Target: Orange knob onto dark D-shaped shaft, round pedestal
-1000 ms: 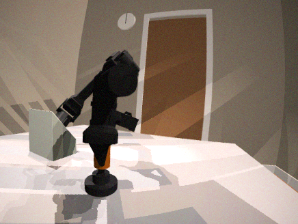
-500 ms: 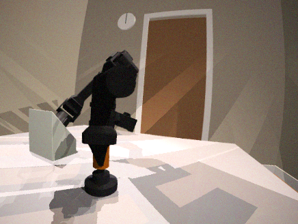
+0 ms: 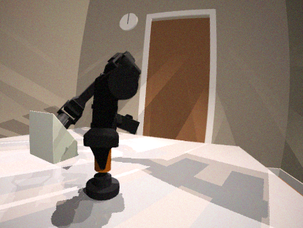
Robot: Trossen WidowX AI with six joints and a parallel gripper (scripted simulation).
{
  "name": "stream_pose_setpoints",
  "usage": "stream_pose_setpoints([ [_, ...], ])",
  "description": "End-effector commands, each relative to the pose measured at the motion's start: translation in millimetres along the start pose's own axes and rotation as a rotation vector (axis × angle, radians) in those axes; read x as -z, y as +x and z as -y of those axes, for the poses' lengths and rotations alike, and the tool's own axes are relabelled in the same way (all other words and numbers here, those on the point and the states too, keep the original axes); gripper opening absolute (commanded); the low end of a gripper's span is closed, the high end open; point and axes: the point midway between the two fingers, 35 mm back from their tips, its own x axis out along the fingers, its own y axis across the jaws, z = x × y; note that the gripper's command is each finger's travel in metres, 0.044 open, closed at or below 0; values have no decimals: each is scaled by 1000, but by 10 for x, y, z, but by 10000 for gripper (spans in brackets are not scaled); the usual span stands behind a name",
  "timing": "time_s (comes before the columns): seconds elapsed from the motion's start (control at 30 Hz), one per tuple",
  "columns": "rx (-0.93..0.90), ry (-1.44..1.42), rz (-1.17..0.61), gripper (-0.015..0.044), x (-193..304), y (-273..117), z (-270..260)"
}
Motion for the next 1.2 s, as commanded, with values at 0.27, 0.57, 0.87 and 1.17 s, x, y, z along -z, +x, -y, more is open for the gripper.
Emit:
stream_pose_setpoints([
  [0.27, 1, -92, 3, 0, -22, -48, 31],
  [0.57, 1, -213, 3, 0, -17, -27, 38],
  [0.87, 1, -213, 3, 0, -15, -6, 28],
  [1.17, 1, -213, 3, 0, 1, -22, -17],
])
